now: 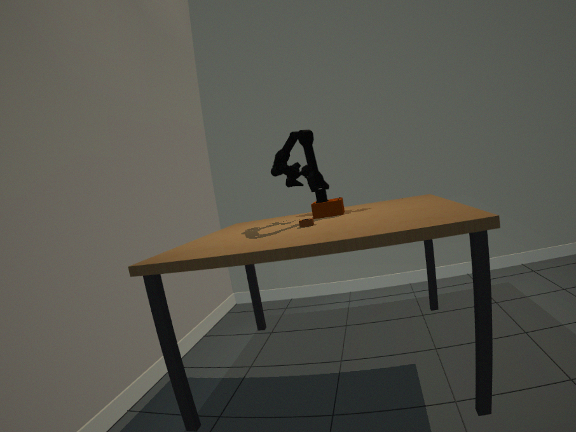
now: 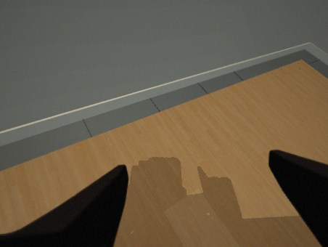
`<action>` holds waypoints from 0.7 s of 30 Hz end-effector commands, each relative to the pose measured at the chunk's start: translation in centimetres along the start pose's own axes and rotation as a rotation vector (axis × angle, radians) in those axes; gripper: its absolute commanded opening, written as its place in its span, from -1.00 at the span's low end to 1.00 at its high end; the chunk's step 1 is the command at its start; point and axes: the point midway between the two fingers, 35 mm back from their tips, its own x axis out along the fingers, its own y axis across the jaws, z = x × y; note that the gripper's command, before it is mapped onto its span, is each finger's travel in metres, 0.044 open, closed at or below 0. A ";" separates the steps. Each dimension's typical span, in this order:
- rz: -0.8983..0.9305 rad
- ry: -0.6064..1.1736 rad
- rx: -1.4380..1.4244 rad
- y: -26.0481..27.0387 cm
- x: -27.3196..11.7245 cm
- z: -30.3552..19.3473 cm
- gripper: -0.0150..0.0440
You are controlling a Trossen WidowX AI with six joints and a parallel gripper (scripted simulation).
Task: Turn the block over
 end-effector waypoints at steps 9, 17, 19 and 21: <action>0.323 0.008 -0.442 5.6 -8.9 -6.7 1.00; 0.647 -0.080 -0.939 6.3 -18.7 -15.7 1.00; 0.724 -0.104 -1.071 5.6 -21.0 -18.3 1.00; 0.800 -0.136 -1.190 4.6 -23.2 -20.7 1.00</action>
